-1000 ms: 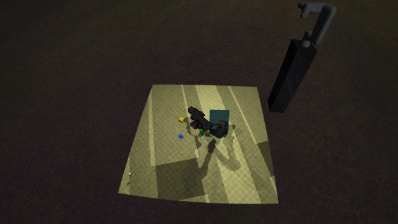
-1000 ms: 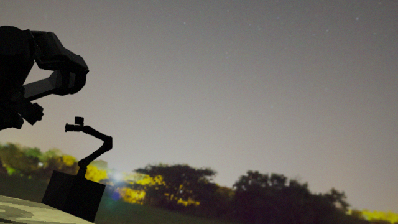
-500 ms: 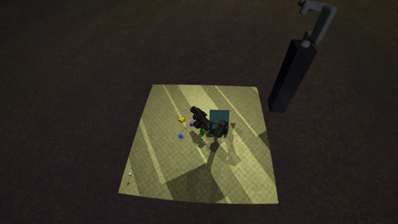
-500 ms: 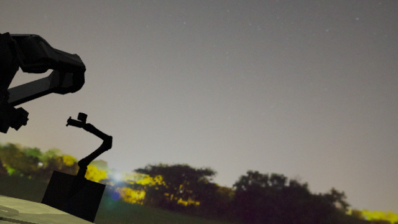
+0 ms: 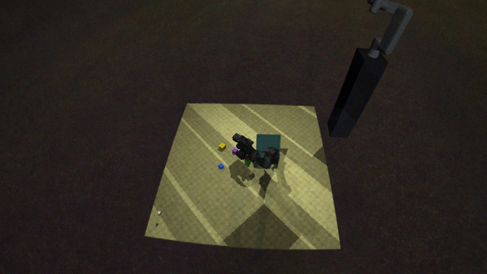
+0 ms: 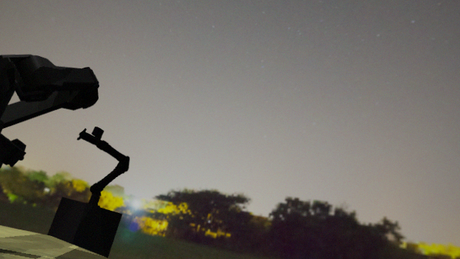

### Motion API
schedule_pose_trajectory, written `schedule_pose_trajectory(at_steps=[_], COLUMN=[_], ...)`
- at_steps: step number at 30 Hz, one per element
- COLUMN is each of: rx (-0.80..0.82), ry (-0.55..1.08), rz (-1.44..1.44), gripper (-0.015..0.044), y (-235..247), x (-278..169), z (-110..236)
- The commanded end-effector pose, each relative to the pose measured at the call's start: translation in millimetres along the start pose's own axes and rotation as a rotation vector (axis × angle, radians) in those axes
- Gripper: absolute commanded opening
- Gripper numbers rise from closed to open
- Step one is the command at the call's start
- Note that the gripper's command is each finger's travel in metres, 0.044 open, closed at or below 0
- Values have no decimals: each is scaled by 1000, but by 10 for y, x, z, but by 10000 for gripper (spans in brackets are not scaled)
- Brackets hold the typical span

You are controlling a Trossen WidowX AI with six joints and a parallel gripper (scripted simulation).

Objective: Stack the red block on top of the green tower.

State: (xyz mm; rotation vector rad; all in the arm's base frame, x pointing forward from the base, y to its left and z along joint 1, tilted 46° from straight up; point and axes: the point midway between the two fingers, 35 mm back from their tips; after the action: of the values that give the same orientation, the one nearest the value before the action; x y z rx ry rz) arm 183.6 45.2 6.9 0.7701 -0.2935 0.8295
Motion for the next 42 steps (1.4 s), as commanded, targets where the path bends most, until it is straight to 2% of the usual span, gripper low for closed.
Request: schedule_pose_trajectory(at_steps=[1, 22, 38, 39, 42], rx=[2, 2, 1, 1, 1], ry=[-3, -3, 0, 0, 0], rz=[-5, -5, -2, -2, -2], gripper=[0, 0, 420, 440, 440], y=[6, 4, 4, 4, 4], x=[0, -1, -4, -4, -4], z=[-15, -2, -17, -17, -17])
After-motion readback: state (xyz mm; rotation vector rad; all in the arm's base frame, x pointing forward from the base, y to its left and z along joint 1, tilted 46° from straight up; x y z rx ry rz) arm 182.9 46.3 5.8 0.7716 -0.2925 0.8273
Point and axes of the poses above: the point midway between the two fingers, 35 mm back from their tips, its own z axis back along the fingers, its own y axis across the jaws, x = y × z, and after that the axes turned 1 degree about z, right-handed
